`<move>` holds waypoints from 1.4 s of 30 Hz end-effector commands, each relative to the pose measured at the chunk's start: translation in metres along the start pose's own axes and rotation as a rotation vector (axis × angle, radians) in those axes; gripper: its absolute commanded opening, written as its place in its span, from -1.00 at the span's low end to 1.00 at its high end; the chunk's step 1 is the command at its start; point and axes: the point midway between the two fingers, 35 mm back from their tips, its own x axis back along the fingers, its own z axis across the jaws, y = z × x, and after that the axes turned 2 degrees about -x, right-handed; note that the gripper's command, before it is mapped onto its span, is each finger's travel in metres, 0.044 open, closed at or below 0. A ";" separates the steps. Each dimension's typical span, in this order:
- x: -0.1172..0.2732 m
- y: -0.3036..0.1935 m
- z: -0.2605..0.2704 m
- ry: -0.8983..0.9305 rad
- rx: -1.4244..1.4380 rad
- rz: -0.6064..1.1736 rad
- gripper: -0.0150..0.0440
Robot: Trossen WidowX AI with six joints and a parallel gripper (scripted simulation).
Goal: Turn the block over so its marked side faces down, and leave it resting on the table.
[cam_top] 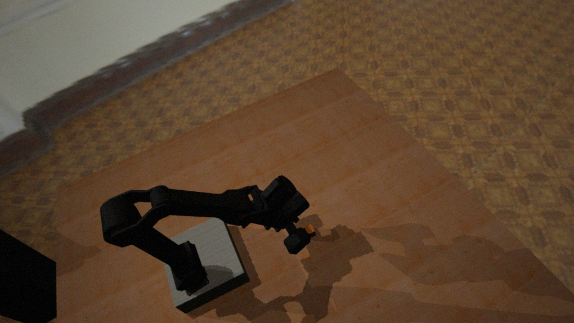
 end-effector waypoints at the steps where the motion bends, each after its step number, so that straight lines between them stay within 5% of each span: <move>1: 0.005 -0.002 -0.001 -0.007 -0.006 0.029 1.00; 17: 0.001 0.040 0.000 -0.023 -0.008 0.545 1.00; 42: -0.042 0.013 -0.001 -0.023 -0.008 0.551 1.00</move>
